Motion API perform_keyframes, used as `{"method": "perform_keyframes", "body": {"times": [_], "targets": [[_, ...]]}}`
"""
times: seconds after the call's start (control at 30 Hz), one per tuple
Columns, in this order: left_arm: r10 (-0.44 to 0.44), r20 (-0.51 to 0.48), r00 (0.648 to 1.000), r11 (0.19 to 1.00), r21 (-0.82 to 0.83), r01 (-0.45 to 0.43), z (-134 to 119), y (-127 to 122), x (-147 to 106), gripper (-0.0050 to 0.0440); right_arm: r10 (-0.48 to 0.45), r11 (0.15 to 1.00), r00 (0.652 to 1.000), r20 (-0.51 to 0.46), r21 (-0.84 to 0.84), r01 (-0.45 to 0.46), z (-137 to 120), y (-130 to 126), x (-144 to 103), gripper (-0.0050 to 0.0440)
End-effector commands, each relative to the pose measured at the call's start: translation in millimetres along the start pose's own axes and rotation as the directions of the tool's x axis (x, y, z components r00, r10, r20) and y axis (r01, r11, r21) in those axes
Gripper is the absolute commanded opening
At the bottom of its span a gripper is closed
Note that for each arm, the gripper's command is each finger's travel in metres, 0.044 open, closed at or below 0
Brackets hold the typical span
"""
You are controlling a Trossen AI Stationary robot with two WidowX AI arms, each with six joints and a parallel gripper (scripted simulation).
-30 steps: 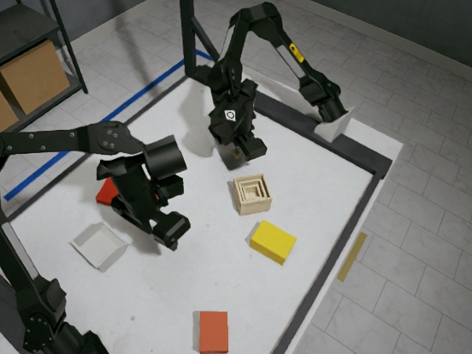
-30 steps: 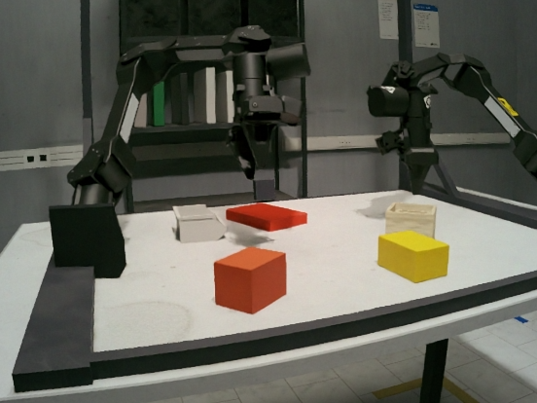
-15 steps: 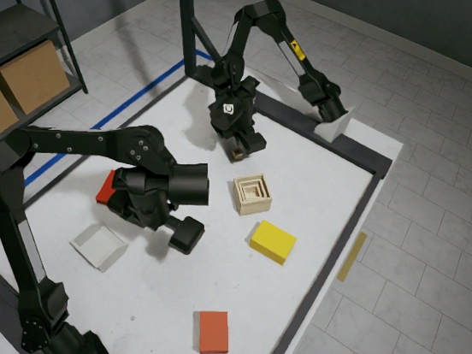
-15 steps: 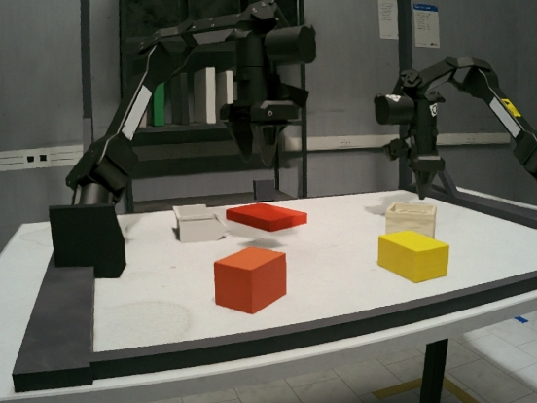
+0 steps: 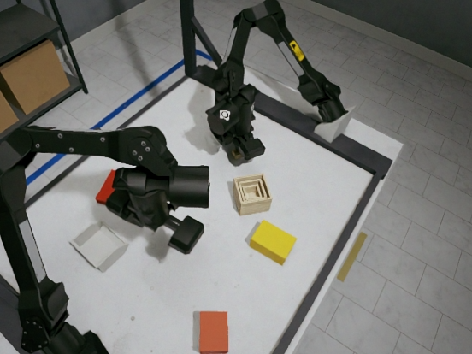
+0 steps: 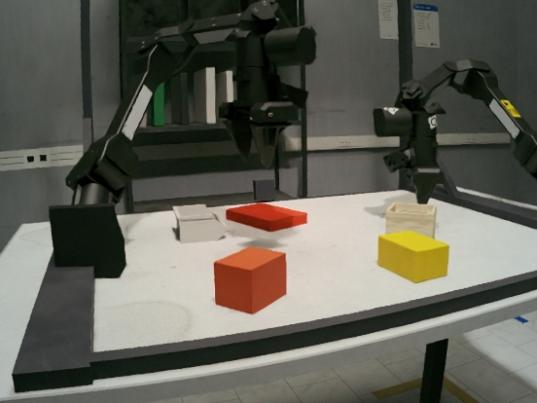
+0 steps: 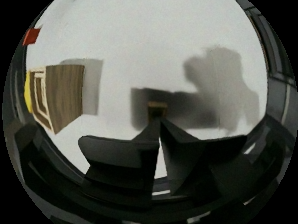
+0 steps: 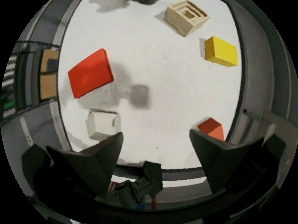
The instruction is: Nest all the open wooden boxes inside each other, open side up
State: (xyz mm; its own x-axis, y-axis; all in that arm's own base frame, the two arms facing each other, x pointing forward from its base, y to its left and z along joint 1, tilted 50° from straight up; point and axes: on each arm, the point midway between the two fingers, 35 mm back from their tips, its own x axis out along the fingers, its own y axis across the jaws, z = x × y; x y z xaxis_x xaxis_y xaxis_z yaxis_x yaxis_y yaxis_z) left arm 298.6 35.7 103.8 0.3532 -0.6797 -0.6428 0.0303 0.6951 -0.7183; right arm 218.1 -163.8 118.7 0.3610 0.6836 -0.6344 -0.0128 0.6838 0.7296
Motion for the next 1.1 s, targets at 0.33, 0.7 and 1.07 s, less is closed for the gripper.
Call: {"method": "perform_keyframes", "body": {"times": [0.33,0.7,1.07], "targets": [[0.013,0.015,1.0,1.0,0.01,-0.013,4.3,-0.8,6.8,0.0071,-0.005,1.0,1.0,0.006,-0.011,0.005,3.0,-0.4,-2.2,0.04],[0.013,0.015,1.0,1.0,0.01,-0.013,4.3,-0.8,6.8,0.0071,-0.005,1.0,1.0,0.006,-0.011,0.005,3.0,-0.4,-2.2,0.04],[0.017,0.016,1.0,1.0,0.007,-0.017,4.7,0.2,4.8,0.0071,-0.005,1.0,1.0,0.006,-0.011,0.005,3.0,-0.4,-2.2,0.04]]}}
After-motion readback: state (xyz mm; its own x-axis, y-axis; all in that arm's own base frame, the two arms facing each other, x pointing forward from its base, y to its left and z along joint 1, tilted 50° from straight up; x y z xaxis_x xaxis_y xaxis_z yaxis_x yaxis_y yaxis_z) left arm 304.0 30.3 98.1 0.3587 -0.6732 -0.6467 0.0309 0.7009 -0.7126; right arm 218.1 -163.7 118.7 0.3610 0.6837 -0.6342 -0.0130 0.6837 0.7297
